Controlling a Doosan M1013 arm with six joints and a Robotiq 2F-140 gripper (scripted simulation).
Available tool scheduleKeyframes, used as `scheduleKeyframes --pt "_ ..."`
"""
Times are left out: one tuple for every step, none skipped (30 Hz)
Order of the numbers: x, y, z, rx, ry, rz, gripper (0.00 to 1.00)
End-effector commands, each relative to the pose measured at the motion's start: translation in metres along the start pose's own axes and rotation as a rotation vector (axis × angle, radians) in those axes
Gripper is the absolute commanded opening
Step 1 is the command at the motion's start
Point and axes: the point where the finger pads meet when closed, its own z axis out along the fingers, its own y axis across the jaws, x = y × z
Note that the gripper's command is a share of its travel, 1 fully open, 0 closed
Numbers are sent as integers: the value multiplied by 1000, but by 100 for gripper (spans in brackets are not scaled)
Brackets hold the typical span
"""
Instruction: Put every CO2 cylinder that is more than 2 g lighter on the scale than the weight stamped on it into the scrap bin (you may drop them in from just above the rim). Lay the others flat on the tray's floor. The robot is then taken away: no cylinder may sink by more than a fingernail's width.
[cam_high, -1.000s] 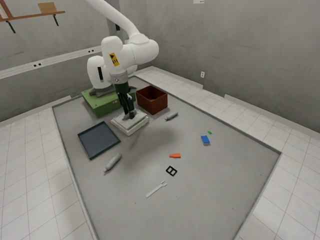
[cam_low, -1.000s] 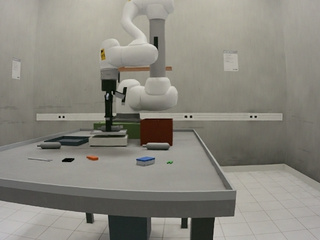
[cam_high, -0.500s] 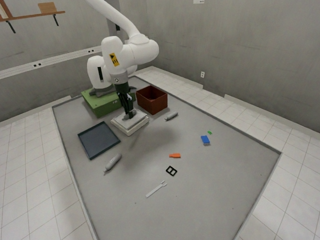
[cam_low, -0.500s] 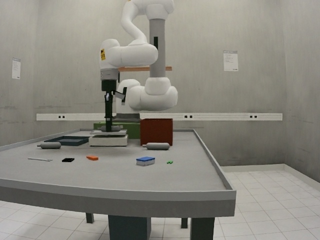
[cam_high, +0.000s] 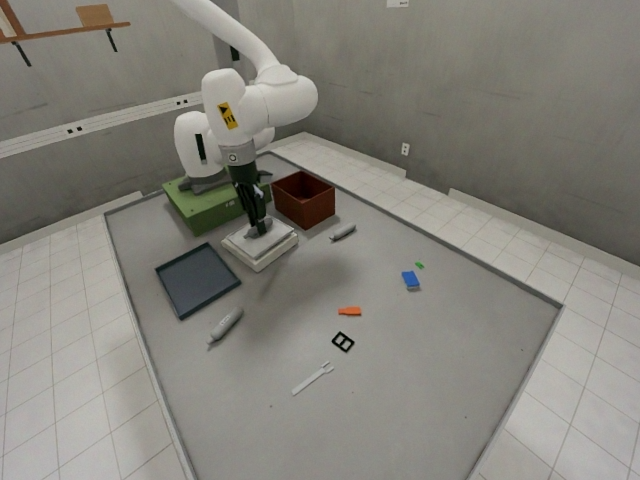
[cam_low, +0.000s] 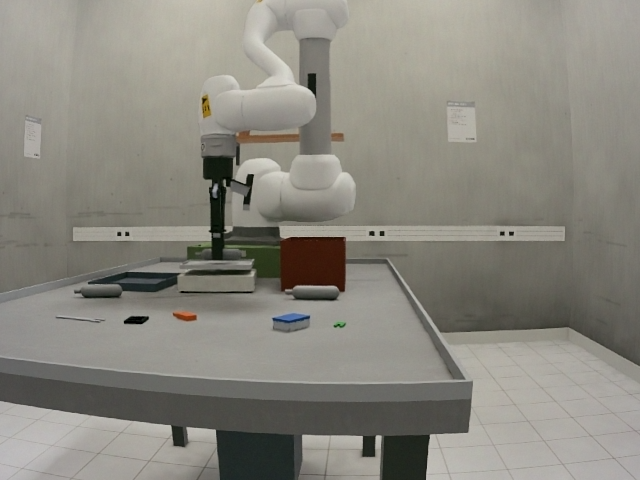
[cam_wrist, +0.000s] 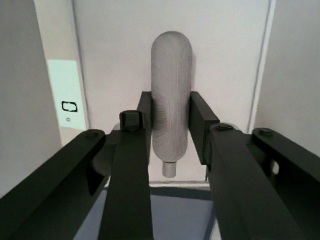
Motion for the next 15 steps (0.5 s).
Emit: scheduleKeyframes --pt "0 1 -13 -1 0 0 10" --pt "0 1 -18 -1 0 0 10" --pt "0 1 -23 -1 0 0 10" --pt "0 1 -29 -1 0 0 10" --pt "0 1 -36 -1 0 0 10" --pt "0 1 -42 -1 0 0 10" --pt "0 1 -49 -1 0 0 10" --pt "0 1 -56 -1 0 0 10" --pt "0 1 -63 -1 0 0 10" --pt "0 1 -69 -1 0 0 10" --pt "0 1 -69 -1 0 0 10" --pt "0 1 -69 -1 0 0 10" --pt "0 1 -75 -1 0 0 10" --pt "0 1 -81 -1 0 0 10" --pt "0 1 -86 -1 0 0 10"
